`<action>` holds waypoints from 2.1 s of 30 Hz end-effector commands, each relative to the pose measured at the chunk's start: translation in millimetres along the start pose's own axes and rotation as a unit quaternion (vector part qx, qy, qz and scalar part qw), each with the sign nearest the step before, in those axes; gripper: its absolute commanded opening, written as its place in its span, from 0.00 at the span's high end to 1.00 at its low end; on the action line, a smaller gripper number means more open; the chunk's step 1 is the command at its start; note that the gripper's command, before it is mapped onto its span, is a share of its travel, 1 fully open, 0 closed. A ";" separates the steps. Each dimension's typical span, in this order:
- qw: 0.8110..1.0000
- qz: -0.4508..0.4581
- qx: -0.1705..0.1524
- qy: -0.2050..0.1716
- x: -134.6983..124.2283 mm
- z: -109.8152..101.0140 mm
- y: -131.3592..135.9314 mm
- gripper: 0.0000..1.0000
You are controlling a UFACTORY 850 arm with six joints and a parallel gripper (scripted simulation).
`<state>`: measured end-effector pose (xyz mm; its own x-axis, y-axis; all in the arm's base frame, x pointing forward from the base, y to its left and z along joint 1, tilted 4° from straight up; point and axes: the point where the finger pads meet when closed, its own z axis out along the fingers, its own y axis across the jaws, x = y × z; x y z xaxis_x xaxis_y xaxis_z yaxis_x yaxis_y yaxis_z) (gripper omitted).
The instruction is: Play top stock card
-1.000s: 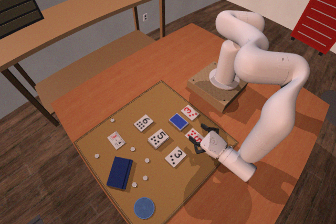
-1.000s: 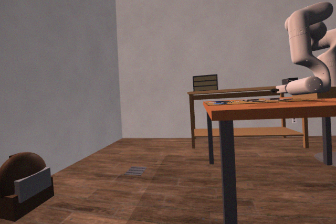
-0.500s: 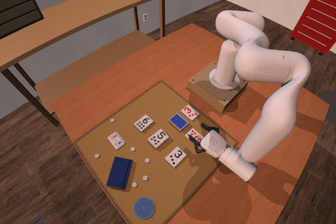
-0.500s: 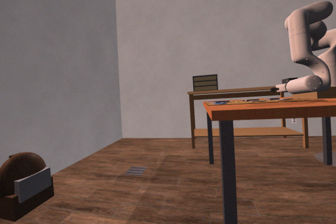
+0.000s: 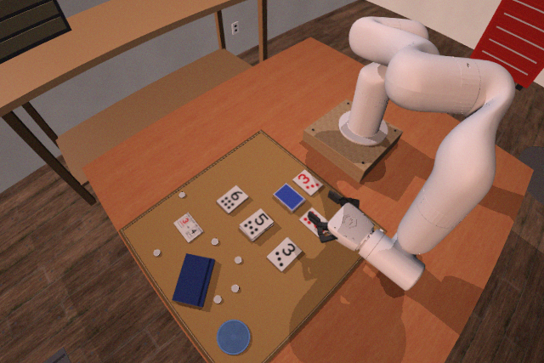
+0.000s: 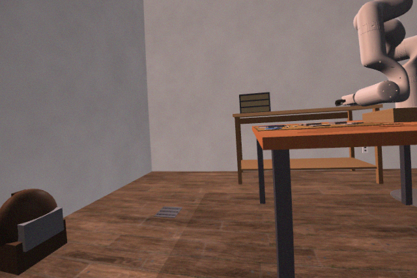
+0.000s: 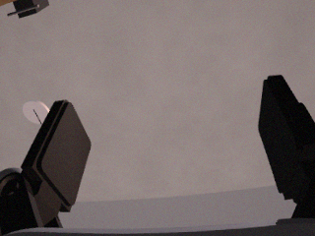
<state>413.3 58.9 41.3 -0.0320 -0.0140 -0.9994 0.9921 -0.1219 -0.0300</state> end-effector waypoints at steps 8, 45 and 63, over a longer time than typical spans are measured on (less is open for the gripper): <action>1.000 0.001 0.000 0.000 -32.6 -2.0 0.3 0.00; 0.976 0.001 0.000 0.219 -34.5 -1.8 0.3 0.00; 0.908 0.000 0.000 0.419 -34.5 -1.9 0.2 0.00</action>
<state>414.1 60.6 74.9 0.0587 0.6661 -0.7435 0.9919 -0.1233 -0.0322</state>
